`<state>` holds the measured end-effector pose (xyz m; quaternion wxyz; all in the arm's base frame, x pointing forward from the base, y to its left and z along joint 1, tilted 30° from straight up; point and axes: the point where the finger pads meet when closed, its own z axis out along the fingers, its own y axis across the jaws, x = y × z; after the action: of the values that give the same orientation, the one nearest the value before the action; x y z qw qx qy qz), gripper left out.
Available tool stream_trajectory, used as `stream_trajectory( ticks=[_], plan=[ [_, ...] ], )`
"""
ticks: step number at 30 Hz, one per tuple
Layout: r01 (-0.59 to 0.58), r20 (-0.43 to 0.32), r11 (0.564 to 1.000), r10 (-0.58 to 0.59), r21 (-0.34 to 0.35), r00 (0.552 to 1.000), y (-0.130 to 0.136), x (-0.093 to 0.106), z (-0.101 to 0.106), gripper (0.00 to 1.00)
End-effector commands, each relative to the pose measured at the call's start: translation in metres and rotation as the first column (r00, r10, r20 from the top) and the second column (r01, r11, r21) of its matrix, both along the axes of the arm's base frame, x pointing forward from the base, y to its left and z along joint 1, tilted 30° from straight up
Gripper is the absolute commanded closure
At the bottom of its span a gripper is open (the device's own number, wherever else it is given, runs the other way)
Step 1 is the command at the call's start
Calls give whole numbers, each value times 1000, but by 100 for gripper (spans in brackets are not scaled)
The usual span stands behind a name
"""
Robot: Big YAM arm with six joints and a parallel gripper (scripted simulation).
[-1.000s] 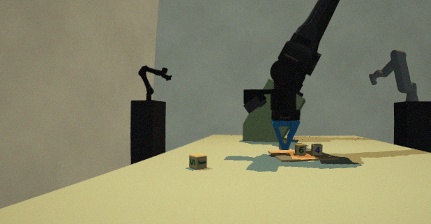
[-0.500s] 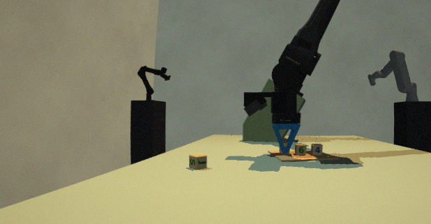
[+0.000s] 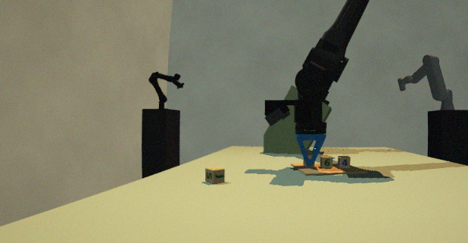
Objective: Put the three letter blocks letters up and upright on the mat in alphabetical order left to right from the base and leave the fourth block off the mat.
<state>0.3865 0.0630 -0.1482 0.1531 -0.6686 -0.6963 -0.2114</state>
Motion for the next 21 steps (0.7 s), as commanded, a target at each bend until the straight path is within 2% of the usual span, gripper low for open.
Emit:
stream_trajectory(
  ticks=[1, 21],
  plan=[
    [13, 24, 1000, -13, -5, 1000, -2, 12, 10, 78],
    [2, 29, 1000, -2, -6, 1000, 4, 14, 13, 78]
  ],
)
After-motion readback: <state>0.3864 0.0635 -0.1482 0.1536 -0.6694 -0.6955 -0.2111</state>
